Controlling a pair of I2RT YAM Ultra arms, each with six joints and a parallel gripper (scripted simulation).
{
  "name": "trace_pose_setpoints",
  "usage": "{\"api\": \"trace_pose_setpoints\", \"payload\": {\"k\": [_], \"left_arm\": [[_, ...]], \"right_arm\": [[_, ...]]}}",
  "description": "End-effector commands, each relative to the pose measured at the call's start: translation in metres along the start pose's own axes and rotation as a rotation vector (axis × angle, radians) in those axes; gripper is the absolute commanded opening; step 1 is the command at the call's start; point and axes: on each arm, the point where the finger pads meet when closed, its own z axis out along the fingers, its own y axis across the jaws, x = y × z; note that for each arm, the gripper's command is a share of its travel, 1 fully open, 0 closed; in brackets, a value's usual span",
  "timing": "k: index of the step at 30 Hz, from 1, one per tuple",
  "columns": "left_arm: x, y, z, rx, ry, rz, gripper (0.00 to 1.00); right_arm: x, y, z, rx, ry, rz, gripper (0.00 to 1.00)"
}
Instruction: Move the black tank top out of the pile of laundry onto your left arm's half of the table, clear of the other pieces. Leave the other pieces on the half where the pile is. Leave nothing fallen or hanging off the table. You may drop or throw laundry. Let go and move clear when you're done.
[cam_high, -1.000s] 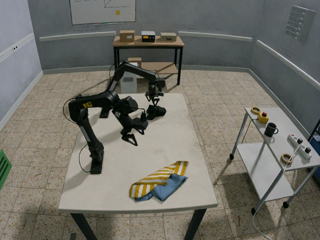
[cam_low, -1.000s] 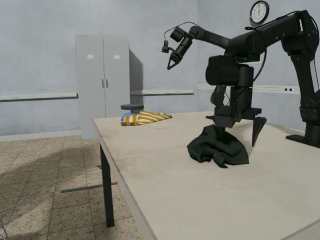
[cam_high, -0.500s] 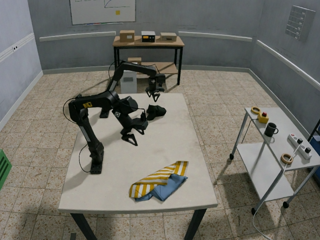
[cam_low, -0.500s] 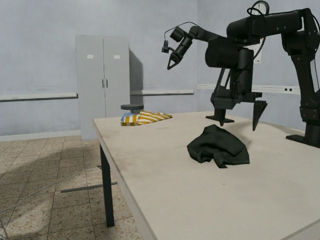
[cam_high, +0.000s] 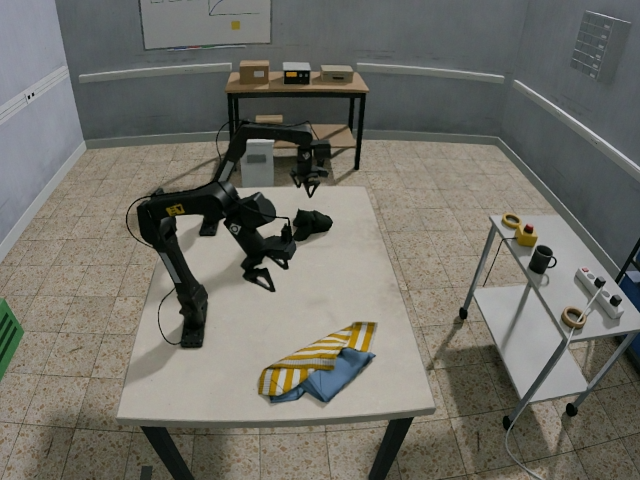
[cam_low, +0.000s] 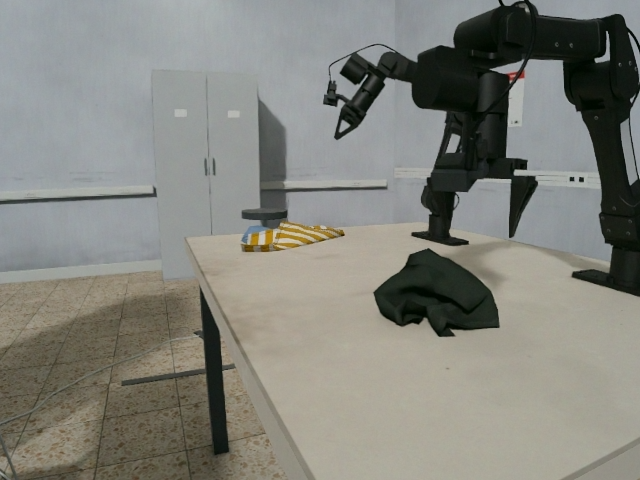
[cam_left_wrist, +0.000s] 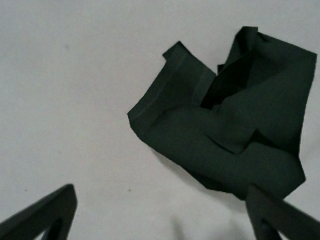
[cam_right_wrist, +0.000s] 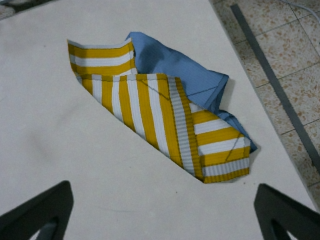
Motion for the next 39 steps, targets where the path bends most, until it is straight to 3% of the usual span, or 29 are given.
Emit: {"api": "trace_pose_setpoints", "payload": {"k": [1,5,6,11,14,17,18,22,25,28,29,30,34,39], "left_arm": [[0.002,0.003,0.002,-0.028,0.023,-0.009,0.92],[0.002,0.003,0.000,-0.026,0.019,-0.009,0.92],[0.003,0.004,0.004,-0.033,0.031,-0.009,0.92],[0.003,0.004,0.004,-0.033,0.031,-0.009,0.92],[0.003,0.004,0.004,-0.033,0.031,-0.009,0.92],[0.003,0.004,0.004,-0.033,0.031,-0.009,0.92],[0.003,0.004,0.004,-0.033,0.031,-0.009,0.92],[0.003,0.004,0.004,-0.033,0.031,-0.009,0.92],[0.003,0.004,0.004,-0.033,0.030,-0.009,0.92],[0.003,0.004,0.004,-0.033,0.030,-0.009,0.92],[0.003,0.004,0.004,-0.033,0.030,-0.009,0.92],[0.003,0.004,0.004,-0.032,0.030,-0.009,0.92],[0.003,0.004,0.004,-0.032,0.030,-0.009,0.92],[0.003,0.004,0.004,-0.032,0.030,-0.009,0.92]], "right_arm": [[-0.016,-0.001,-0.021,-0.002,-0.093,-0.005,0.92],[-0.016,-0.001,-0.021,-0.002,-0.093,-0.005,0.92],[-0.014,0.009,-0.006,-0.025,-0.087,-0.029,0.92],[-0.069,0.034,-0.010,-0.066,-0.371,-0.064,0.92],[-0.071,0.042,-0.009,-0.080,-0.402,-0.081,0.92],[-0.102,0.071,-0.026,-0.148,-0.619,-0.110,0.92],[-0.090,0.062,-0.017,-0.119,-0.553,-0.101,0.92],[-0.090,0.073,-0.015,-0.146,-0.573,-0.127,0.92],[-0.102,0.091,-0.030,-0.192,-0.693,-0.138,0.92],[-0.118,0.121,-0.061,-0.276,-0.897,-0.167,0.92],[-0.111,0.113,-0.044,-0.250,-0.834,-0.153,0.92],[-0.107,0.121,-0.044,-0.270,-0.835,-0.177,0.92],[-0.115,0.144,-0.078,-0.362,-1.037,-0.161,0.92],[-0.111,0.153,-0.068,-0.372,-1.033,-0.176,0.92]]}}
